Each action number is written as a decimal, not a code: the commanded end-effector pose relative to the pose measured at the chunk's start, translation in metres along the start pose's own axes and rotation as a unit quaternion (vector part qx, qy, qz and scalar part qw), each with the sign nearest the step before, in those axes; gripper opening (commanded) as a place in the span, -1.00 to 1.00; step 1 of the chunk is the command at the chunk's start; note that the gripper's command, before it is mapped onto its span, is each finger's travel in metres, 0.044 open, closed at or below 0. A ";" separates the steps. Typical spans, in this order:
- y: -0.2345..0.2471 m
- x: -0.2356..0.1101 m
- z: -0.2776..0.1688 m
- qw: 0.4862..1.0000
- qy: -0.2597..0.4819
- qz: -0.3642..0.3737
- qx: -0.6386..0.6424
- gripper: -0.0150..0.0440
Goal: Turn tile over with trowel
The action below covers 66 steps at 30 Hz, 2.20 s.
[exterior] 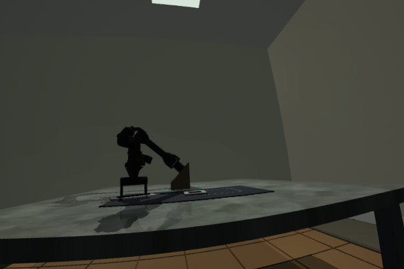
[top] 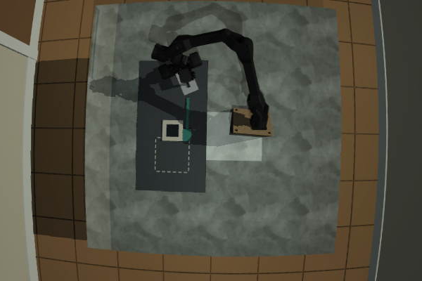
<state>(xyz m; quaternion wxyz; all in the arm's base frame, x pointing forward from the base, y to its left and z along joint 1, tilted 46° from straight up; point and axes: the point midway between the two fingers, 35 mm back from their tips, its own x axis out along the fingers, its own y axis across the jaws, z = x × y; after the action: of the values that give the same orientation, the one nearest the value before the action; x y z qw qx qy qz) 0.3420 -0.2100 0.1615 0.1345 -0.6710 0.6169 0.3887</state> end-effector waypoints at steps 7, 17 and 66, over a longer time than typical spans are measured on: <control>0.002 -0.042 0.001 1.000 0.001 -0.002 0.002 0.42; 0.002 -0.054 0.004 1.000 -0.006 -0.011 0.021 0.53; 0.033 -0.015 0.005 0.664 -0.197 -0.084 0.716 0.53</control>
<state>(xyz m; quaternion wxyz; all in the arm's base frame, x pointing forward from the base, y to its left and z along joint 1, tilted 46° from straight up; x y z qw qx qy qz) 0.3131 -0.2026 0.1805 0.6976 -0.3616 0.6173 -0.0398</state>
